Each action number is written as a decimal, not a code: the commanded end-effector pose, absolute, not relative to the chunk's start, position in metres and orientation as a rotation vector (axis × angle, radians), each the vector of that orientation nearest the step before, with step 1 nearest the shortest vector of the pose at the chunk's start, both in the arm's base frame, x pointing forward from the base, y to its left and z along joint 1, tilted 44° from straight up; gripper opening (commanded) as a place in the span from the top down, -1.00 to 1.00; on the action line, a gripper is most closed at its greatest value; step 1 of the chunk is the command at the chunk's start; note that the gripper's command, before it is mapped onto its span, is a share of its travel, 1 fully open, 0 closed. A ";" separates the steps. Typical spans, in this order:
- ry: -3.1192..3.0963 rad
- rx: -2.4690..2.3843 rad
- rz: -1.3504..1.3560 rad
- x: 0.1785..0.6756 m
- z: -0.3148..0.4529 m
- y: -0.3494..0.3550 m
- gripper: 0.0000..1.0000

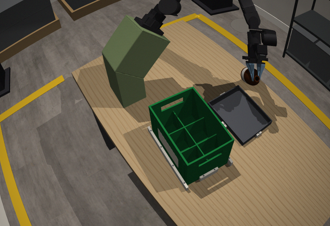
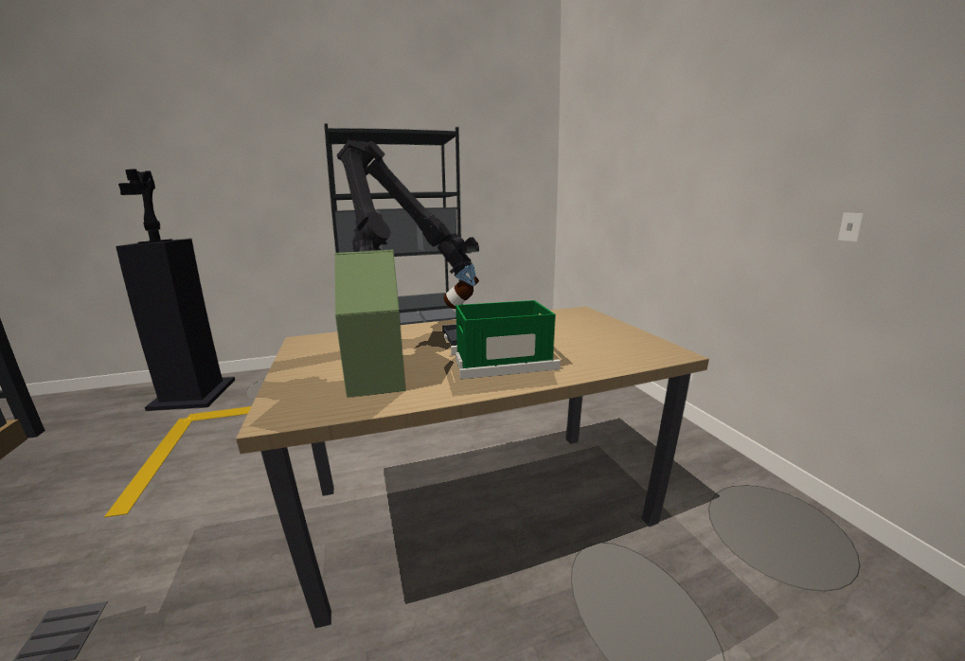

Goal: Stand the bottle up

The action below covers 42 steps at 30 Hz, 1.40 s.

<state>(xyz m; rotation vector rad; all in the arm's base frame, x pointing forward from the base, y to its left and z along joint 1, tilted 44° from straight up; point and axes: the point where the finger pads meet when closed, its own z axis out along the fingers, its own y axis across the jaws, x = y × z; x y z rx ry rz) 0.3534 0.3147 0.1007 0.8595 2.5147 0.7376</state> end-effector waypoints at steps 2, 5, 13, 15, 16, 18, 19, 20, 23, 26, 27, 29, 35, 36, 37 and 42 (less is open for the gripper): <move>2.479 0.868 0.772 0.355 0.114 0.313 1.00; 2.479 0.868 0.772 0.355 0.114 0.313 1.00; 2.479 0.868 0.772 0.355 0.114 0.313 1.00; 2.479 0.868 0.772 0.355 0.114 0.313 1.00; 2.479 0.868 0.772 0.355 0.114 0.313 1.00; 2.479 0.866 0.774 0.354 0.114 0.314 1.00; 2.479 0.866 0.774 0.354 0.114 0.314 1.00; 2.479 0.866 0.774 0.354 0.114 0.314 1.00; 2.479 0.859 0.775 0.352 0.114 0.317 1.00; 2.471 0.864 0.771 0.352 0.114 0.317 1.00; 2.467 0.868 0.767 0.353 0.114 0.316 1.00; 2.459 0.867 0.764 0.353 0.114 0.317 1.00; 2.430 0.872 0.740 0.352 0.114 0.317 1.00; 2.430 0.872 0.740 0.352 0.114 0.317 1.00; 2.430 0.872 0.740 0.352 0.114 0.317 1.00; 2.398 0.873 0.725 0.352 0.116 0.319 1.00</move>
